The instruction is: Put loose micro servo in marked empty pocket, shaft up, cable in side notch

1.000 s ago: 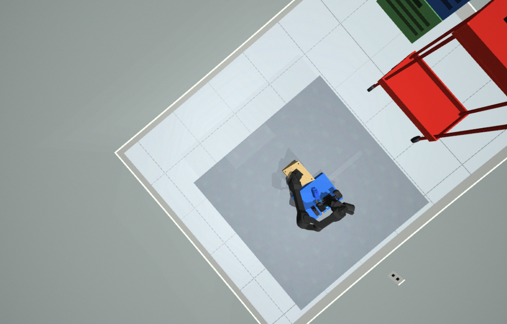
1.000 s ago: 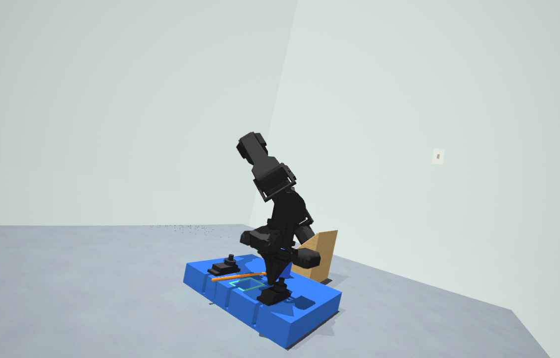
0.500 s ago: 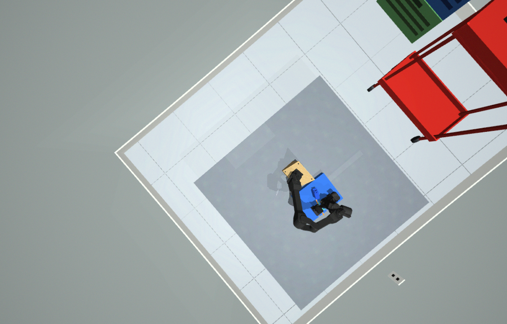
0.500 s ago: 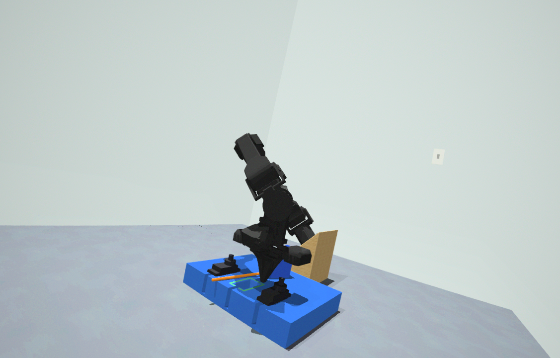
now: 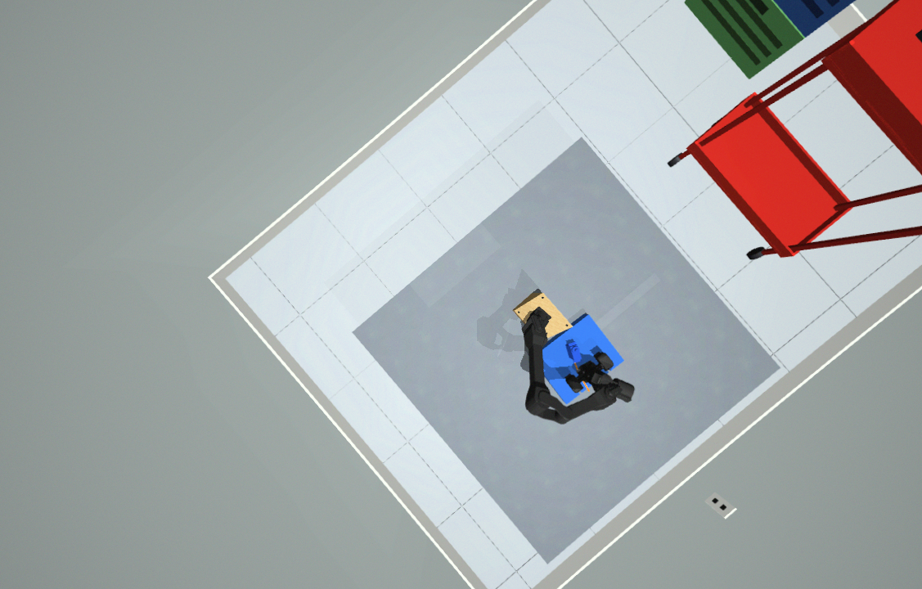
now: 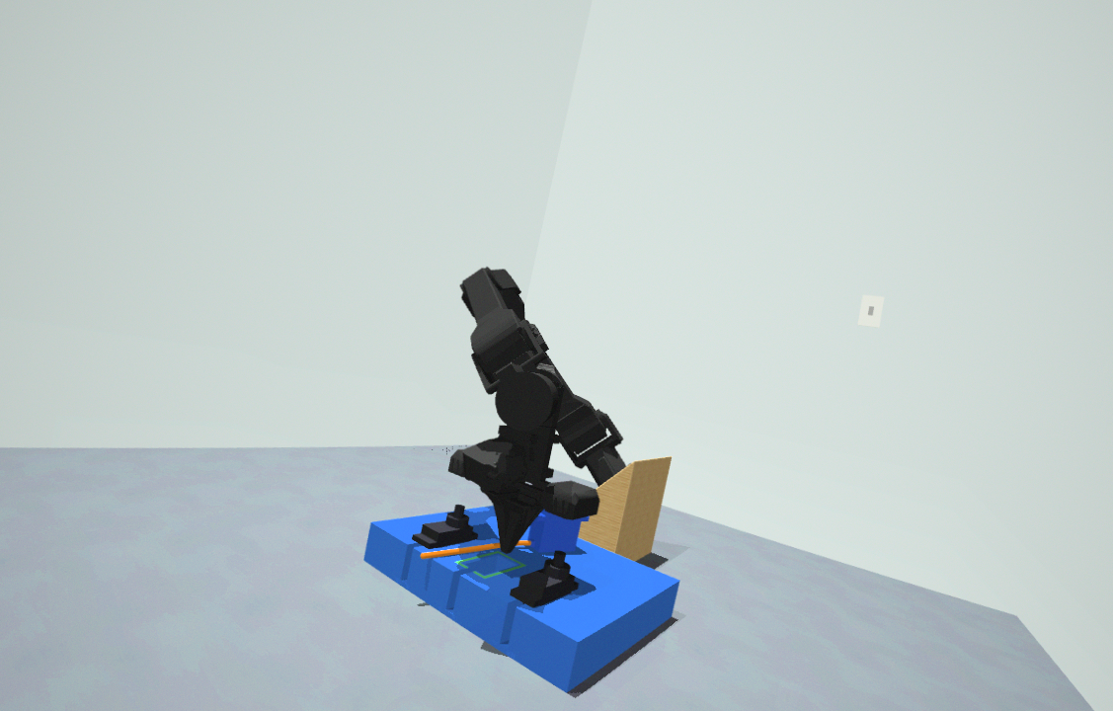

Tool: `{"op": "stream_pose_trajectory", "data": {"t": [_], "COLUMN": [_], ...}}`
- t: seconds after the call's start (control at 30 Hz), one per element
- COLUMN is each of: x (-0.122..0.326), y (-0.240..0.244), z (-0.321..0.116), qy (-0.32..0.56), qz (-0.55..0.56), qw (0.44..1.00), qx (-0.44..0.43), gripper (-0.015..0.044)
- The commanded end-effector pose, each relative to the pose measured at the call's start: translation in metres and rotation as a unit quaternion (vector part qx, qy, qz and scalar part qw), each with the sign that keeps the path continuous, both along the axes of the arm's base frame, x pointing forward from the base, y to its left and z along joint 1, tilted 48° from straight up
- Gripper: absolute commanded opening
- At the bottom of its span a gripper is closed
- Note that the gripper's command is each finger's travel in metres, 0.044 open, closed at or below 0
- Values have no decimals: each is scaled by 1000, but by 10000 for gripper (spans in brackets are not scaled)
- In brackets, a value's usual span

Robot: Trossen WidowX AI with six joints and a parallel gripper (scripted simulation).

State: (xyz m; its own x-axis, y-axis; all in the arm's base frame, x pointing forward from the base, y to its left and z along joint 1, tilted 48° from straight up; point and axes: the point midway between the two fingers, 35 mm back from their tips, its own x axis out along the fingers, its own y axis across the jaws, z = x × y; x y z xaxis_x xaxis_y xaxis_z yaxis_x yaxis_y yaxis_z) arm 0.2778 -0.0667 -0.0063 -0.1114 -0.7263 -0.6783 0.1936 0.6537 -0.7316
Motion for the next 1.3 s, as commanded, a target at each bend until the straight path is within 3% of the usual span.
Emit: {"op": "stream_pose_trajectory", "data": {"t": [0.0,1.27], "x": [-3,-12], "y": [-5,-26], "z": [6,29], "qy": [1,2], "qz": [2,1], "qw": [1000,1000], "qx": [-2,-5], "gripper": [0,0]}}
